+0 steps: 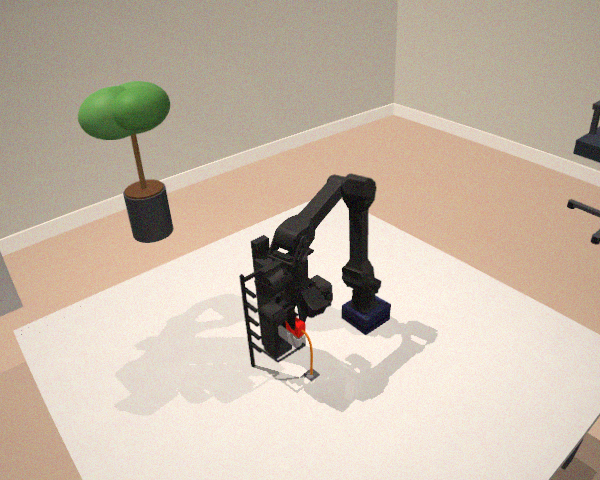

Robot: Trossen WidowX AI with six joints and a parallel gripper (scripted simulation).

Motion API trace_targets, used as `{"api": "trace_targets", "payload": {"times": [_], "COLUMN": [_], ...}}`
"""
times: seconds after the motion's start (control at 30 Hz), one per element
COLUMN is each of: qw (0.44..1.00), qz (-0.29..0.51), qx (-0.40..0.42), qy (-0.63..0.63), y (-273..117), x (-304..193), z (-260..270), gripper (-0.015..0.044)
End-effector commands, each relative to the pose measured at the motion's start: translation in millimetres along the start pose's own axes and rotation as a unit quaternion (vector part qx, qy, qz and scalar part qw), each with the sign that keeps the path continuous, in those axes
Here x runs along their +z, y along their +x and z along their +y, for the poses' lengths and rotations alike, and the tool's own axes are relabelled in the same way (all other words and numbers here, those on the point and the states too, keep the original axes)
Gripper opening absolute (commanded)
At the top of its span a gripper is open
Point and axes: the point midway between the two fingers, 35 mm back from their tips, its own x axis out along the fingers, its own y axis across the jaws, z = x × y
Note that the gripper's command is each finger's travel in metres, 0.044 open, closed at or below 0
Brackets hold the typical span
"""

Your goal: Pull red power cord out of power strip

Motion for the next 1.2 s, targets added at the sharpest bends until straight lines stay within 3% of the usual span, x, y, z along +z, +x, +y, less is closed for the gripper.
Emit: {"api": "trace_targets", "payload": {"times": [0.0,0.3,1.17], "qw": [1.000,1.000,1.000], "qz": [0.000,0.000,-0.003], "qx": [0.000,0.000,0.001], "qy": [0.000,0.000,-0.001], "y": [-0.1,-0.1,-1.2], "x": [0.0,0.2,38.8], "z": [-0.2,-0.3,-1.8], "gripper": [0.0075,0.0000,0.0000]}}
